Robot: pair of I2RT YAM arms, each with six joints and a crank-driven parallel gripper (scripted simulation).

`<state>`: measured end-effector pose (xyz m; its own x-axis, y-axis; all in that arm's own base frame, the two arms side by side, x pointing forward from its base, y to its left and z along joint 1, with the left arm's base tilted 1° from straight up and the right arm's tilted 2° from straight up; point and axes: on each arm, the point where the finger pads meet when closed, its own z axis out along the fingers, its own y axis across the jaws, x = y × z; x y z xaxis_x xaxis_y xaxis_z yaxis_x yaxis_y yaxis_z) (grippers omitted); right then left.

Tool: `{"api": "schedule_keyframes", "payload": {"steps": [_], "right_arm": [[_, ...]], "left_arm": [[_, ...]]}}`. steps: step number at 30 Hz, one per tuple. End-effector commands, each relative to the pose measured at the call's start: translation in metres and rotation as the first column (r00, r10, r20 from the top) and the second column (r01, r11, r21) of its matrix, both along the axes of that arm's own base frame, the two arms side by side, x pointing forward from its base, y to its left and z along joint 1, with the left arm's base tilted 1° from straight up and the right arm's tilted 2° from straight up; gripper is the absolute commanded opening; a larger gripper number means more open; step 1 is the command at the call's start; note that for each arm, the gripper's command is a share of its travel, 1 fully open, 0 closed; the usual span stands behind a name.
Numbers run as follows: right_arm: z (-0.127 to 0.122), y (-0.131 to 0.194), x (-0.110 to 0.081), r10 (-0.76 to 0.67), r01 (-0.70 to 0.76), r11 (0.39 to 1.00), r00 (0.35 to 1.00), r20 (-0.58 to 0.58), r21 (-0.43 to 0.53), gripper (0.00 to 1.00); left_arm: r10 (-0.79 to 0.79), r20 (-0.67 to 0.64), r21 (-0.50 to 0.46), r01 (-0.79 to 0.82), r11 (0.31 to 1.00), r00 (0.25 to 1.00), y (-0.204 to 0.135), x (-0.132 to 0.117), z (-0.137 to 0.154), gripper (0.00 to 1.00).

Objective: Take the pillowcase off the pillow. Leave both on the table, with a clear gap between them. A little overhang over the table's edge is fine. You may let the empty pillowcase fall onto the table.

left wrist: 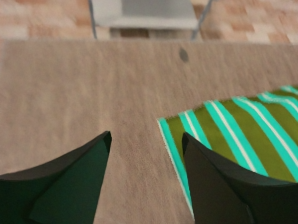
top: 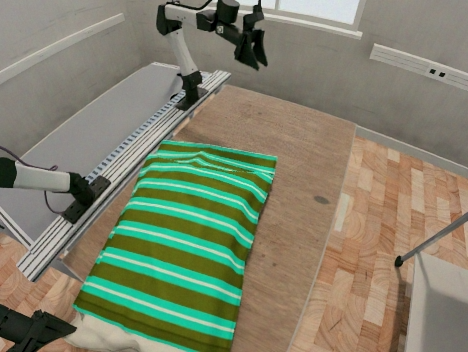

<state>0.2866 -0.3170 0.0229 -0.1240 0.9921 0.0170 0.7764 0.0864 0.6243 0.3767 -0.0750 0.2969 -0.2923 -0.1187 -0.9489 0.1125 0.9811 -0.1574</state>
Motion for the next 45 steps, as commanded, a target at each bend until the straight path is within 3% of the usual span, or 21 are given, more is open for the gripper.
{"api": "schedule_keyframes", "payload": {"steps": [1,19,24,29,32,34,37,40,45], "right_arm": [[0.018,-0.013,0.012,0.024,-0.021,0.996,0.999,0.040,-0.082,0.01],[0.018,-0.013,0.012,0.024,-0.021,0.996,0.999,0.040,-0.082,0.01],[0.018,-0.013,0.012,0.024,-0.021,0.996,0.999,0.040,-0.082,0.01],[0.018,-0.013,0.012,0.024,-0.021,0.996,0.999,0.040,-0.082,0.01],[0.018,-0.013,0.012,0.024,-0.021,0.996,0.999,0.040,-0.082,0.01],[0.018,-0.013,0.012,0.024,-0.021,0.996,0.999,0.040,-0.082,0.01],[0.018,-0.013,0.012,0.024,-0.021,0.996,0.999,0.040,-0.082,0.01],[0.018,-0.013,0.012,0.024,-0.021,0.996,0.999,0.040,-0.082,0.01],[0.018,-0.013,0.012,0.024,-0.021,0.996,0.999,0.040,-0.082,0.01]], "left_arm": [[0.004,-0.092,-0.041,-0.008,0.999,0.996,-0.012,-0.005,-0.011,0.63],[-0.095,-0.426,-0.090,0.063,0.994,0.900,-0.089,-0.048,-0.076,0.63],[-0.119,-0.525,-0.090,0.084,0.992,0.843,-0.113,-0.070,-0.094,0.63],[-0.104,-0.613,-0.072,0.075,0.995,0.783,-0.134,-0.094,-0.110,0.63],[0.013,-0.673,-0.027,-0.042,0.999,0.740,-0.135,-0.106,-0.127,0.63],[0.119,-0.671,0.004,-0.157,0.988,0.732,-0.129,-0.084,-0.144,0.63],[0.123,-0.666,-0.005,-0.169,0.986,0.736,-0.136,-0.082,-0.143,0.63],[0.164,-0.697,0.000,-0.229,0.973,0.698,-0.148,-0.076,-0.161,0.63],[0.194,-0.776,0.071,-0.223,0.972,0.600,-0.158,-0.090,-0.200,0.63]]}}
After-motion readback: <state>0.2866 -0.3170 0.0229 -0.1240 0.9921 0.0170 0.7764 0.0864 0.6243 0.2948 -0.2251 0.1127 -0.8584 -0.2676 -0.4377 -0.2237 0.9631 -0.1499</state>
